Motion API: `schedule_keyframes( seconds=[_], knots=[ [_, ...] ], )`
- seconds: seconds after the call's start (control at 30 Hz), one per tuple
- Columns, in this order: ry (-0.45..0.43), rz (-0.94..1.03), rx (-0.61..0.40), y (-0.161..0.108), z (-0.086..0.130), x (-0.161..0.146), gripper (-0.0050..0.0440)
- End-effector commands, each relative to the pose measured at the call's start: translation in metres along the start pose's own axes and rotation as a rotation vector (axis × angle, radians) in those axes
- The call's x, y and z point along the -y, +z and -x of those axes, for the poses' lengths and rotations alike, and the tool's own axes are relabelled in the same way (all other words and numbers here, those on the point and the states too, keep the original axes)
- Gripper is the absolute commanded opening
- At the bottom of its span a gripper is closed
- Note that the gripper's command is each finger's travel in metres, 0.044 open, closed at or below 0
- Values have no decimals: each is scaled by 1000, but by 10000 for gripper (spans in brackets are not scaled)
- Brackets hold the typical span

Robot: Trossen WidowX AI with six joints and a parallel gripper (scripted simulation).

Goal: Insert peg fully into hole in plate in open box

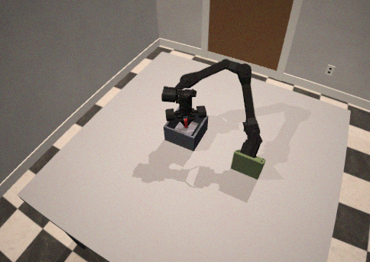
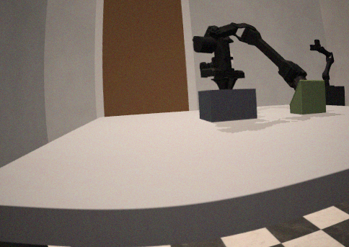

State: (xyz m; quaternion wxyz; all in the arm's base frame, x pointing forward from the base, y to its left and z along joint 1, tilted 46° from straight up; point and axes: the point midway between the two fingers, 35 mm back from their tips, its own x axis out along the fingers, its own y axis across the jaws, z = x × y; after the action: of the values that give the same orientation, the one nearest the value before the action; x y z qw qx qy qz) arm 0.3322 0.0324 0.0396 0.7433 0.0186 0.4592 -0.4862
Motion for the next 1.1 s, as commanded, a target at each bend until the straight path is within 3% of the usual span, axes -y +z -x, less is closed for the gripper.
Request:
schedule_keyframes(
  seconds=[0.0,0.53,0.67,0.73,0.8,1.07],
  knots=[
    [-4,5,0,-1,-3,1,0],
    [-3,0,-2,-1,-2,1,0],
    [-3,0,-2,-1,-2,1,96],
    [-3,0,-2,-1,-2,1,96],
    [-3,0,-2,-1,-2,1,144],
    [-3,0,-2,-1,-2,1,150]
  ],
)
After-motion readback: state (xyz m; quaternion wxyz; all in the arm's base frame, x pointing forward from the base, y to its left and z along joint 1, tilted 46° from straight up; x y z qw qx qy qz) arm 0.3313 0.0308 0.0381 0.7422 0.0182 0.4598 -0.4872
